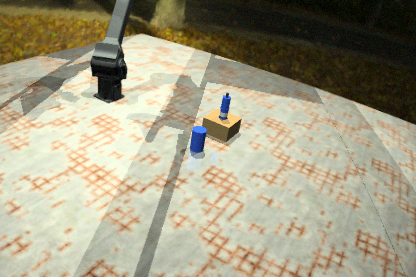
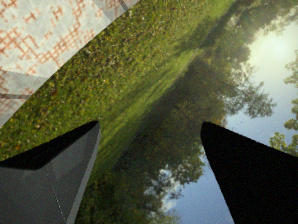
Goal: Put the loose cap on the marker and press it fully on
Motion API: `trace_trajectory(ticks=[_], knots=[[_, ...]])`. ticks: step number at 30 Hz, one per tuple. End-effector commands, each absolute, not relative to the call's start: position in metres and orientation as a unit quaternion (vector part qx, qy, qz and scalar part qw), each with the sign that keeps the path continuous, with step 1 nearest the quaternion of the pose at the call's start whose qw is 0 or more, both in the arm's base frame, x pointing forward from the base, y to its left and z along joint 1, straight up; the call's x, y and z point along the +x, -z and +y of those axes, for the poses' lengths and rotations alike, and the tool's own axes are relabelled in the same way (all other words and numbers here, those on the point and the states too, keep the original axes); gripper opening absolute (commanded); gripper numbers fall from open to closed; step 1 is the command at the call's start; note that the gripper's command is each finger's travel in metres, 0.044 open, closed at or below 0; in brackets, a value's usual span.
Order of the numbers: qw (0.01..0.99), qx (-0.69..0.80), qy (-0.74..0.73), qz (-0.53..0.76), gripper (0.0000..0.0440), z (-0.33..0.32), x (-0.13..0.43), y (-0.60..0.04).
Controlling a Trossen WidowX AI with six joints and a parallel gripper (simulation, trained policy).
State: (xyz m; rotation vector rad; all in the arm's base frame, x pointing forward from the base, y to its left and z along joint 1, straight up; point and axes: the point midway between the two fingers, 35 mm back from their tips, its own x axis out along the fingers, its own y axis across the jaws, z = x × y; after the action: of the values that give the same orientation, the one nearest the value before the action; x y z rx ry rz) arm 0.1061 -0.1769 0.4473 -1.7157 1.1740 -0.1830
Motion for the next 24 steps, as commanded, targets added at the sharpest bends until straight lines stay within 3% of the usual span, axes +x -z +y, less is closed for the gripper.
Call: trace_trajectory(ticks=[1,24], knots=[[0.518,-0.702,0.051,0.486,0.0303,-0.182,0.115,-0.434],[0.566,-0.672,-0.07,0.472,0.0306,-0.194,0.163,-0.382]])
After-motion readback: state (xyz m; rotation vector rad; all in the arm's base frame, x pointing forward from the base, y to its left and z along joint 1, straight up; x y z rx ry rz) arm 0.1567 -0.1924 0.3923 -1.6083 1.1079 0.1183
